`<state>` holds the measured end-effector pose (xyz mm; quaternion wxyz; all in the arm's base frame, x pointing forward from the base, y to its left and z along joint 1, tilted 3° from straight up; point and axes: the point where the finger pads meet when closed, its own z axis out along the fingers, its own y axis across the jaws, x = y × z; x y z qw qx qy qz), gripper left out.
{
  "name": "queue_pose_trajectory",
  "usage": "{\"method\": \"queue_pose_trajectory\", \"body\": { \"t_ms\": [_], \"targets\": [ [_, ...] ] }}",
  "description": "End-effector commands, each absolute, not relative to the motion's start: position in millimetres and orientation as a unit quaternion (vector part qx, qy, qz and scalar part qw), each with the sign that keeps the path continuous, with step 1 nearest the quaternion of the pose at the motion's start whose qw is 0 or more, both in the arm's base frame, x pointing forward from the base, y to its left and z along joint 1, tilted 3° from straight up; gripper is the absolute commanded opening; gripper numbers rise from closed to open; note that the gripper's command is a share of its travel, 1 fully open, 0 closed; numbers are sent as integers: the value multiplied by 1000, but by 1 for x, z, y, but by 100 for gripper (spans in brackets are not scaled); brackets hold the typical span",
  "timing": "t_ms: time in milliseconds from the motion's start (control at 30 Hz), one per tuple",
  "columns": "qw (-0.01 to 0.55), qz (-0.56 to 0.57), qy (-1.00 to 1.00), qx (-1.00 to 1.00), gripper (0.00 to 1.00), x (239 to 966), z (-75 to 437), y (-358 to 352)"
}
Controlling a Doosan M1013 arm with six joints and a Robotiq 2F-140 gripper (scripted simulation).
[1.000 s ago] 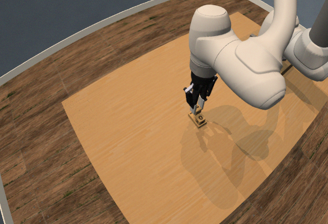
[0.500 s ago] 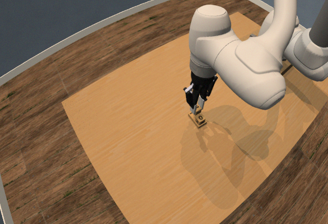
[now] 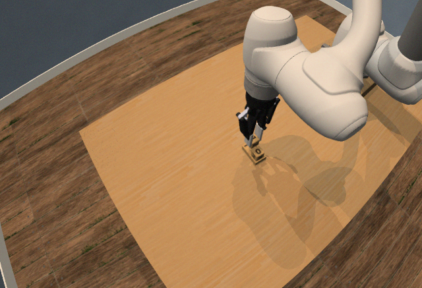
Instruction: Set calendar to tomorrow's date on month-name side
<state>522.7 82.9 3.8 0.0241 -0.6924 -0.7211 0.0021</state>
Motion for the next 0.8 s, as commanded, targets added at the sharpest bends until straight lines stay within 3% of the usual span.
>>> {"method": "queue_pose_trajectory", "body": {
  "t_ms": [0, 767],
  "targets": [
    [26, 1, -720, -693, 16, 521, 3, 87],
    [26, 1, -720, -693, 16, 520, -7, 87]
  ]
}}
